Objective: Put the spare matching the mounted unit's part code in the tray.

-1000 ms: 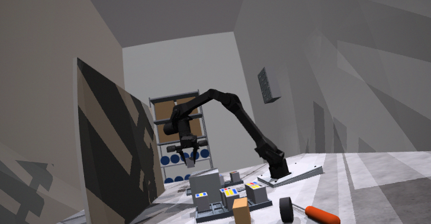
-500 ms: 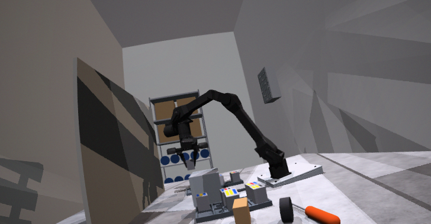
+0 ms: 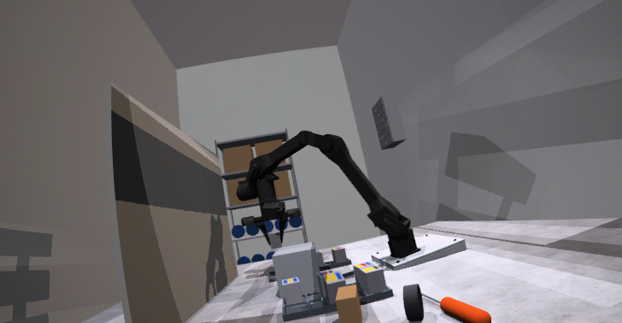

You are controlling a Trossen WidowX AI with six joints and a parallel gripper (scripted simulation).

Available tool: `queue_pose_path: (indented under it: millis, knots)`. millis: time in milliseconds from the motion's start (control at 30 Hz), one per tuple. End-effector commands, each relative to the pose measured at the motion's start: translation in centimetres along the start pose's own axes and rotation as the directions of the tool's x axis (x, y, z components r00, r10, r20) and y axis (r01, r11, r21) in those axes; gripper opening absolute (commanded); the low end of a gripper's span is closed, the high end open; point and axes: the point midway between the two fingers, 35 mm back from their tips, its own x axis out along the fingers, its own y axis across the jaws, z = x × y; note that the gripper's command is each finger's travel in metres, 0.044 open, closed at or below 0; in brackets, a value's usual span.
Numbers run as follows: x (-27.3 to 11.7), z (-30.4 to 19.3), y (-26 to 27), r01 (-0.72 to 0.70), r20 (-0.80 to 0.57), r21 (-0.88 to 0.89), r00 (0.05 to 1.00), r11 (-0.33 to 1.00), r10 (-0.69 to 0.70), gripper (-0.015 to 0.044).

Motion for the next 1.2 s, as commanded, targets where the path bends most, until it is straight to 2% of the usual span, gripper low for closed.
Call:
queue_pose_path:
  millis: [0, 1167]
  knots:
    - [0.5, 0.1, 0.0, -0.001, 0.006, 0.003, 1.000, 1.000, 0.001, 0.0000]
    - [2.9, 0.1, 0.1, -0.001, 0.006, 0.003, 1.000, 1.000, 0.001, 0.0000]
